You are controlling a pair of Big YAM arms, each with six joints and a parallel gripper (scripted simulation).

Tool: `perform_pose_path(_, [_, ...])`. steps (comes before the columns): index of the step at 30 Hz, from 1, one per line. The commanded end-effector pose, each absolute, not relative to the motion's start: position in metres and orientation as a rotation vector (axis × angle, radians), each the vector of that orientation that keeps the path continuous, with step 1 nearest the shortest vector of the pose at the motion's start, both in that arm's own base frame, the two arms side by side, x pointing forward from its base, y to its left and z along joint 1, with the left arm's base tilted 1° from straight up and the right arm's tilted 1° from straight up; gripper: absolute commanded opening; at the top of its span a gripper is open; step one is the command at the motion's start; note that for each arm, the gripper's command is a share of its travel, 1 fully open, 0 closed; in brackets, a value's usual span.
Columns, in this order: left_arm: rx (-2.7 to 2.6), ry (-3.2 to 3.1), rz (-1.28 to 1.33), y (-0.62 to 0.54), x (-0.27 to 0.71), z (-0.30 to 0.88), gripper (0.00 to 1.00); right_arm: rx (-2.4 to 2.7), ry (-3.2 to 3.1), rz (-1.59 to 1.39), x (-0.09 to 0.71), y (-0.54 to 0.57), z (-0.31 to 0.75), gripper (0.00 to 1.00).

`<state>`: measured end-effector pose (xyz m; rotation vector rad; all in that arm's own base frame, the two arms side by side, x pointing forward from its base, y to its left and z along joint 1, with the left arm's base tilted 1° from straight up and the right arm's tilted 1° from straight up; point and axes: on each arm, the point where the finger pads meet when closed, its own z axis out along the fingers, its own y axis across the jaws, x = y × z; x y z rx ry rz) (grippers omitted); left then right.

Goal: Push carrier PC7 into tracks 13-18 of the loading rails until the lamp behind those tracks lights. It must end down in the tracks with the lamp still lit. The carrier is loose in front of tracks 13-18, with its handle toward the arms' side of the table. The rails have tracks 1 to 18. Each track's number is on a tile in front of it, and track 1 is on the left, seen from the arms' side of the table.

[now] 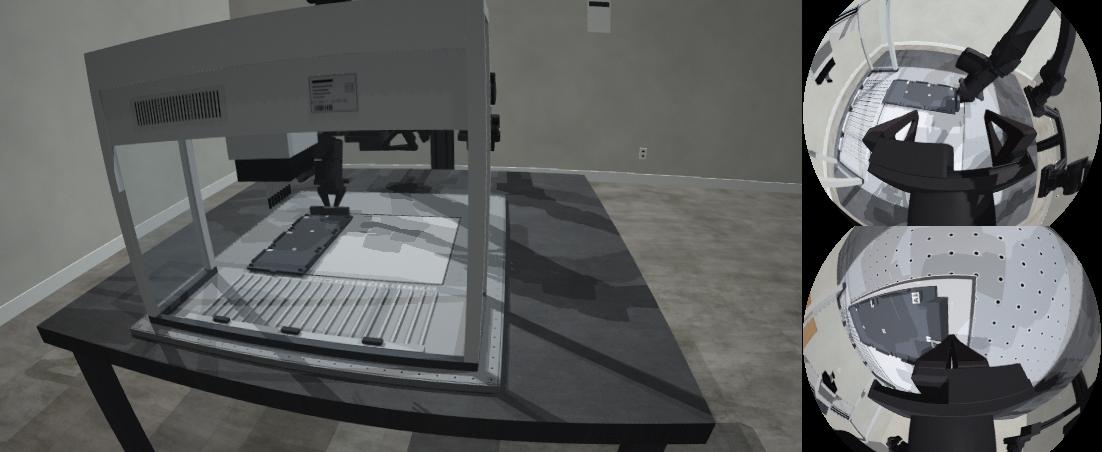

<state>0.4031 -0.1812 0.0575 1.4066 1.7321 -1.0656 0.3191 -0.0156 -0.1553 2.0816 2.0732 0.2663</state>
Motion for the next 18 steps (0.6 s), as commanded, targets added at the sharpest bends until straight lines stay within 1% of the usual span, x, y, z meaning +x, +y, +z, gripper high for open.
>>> perform_pose_path(1, [1.345, 1.766, -1.068, -0.179, 0.414, 0.053, 1.00, 2.033, 2.021, 0.354, 0.374, -0.012, -0.150, 0.00])
perform_pose_path(18, [1.302, 1.790, -1.049, -0.179, 0.424, 0.053, 1.00, 2.032, 2.020, 0.355, 0.391, -0.012, -0.150, 0.00])
